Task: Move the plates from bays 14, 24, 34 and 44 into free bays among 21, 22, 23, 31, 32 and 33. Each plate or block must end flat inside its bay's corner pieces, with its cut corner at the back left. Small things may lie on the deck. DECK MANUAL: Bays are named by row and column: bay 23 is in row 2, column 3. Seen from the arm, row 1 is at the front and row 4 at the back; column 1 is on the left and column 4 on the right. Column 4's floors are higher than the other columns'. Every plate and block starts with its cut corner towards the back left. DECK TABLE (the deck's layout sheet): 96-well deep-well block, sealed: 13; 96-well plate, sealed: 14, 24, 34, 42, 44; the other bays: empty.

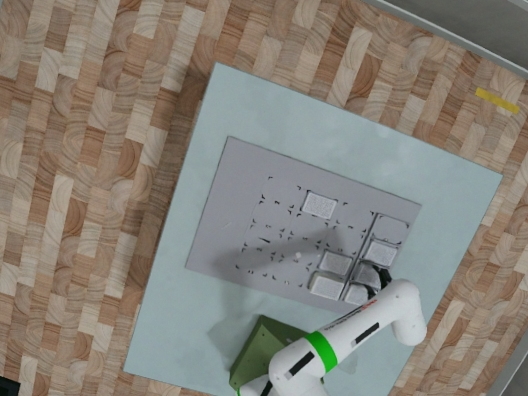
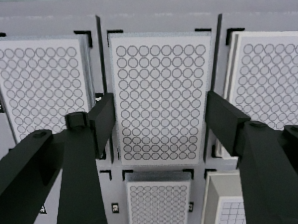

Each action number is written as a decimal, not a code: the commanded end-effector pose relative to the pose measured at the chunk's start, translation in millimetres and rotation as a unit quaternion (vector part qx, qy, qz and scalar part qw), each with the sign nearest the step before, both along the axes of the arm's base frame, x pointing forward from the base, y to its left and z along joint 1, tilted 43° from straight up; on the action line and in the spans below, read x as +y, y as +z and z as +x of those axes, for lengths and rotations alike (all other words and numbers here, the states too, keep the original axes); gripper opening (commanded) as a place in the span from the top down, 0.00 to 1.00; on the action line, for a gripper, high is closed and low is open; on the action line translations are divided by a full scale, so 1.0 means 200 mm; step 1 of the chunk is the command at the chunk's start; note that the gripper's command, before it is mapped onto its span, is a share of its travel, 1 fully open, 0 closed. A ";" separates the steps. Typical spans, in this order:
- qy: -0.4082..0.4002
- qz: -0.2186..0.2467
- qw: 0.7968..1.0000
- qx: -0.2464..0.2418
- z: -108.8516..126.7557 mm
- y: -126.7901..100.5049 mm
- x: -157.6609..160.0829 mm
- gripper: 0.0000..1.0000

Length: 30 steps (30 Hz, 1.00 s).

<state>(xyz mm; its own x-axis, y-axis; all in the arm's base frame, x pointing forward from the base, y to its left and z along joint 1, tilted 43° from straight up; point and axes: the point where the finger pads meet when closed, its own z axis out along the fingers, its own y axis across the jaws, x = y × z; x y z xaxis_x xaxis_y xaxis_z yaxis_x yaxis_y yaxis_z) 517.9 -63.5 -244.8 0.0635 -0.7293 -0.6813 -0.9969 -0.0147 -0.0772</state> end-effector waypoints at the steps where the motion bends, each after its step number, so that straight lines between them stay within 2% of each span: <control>1: 0.000 -0.001 1.000 -0.001 0.00 0.00 -0.01 0.90; 30: 0.000 -0.001 1.000 -0.001 0.00 0.12 -0.12 0.90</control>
